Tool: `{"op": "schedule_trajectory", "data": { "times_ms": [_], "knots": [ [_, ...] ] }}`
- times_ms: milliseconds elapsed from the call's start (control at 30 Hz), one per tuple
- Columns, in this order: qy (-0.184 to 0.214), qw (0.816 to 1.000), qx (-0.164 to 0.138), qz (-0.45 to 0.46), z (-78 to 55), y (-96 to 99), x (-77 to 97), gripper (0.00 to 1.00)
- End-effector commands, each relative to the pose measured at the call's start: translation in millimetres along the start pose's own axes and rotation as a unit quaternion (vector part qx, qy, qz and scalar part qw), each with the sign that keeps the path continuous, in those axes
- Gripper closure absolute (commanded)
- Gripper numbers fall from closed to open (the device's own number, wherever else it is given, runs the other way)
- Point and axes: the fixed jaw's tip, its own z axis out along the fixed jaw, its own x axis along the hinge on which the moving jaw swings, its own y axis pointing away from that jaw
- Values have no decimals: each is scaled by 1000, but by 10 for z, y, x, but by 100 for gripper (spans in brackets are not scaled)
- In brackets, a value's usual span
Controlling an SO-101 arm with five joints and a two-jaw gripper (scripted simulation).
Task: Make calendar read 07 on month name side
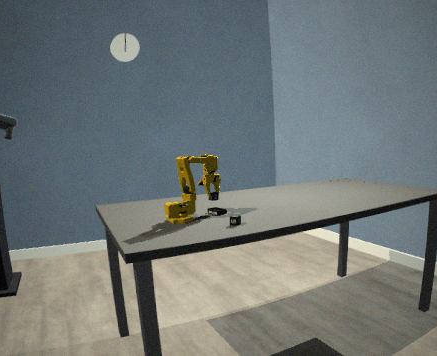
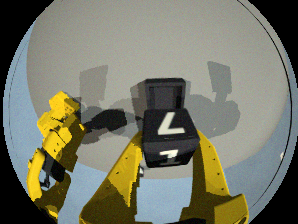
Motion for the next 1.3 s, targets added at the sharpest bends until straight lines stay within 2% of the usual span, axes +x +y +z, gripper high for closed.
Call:
{"op": "schedule_trajectory", "data": {
  "times_ms": [0, 433, 567, 700, 867, 933, 1133, 1267],
  "knots": [
    [-8, 999, 31, 1, -98, -53, -14, 100],
    [-8, 999, 31, 0, -98, -54, -17, 100],
    [-8, 999, 31, -16, -91, -60, -72, 100],
    [-8, 998, 31, -61, -69, -67, -229, 100],
    [-7, 989, 31, -145, -18, -34, -538, 100],
    [-7, 989, 31, -145, -18, -34, -538, 100],
    [-5, 970, 31, -243, 57, 85, -900, 100],
    [-5, 960, 31, -279, 90, 153, -1033, 100]
  ]
}}
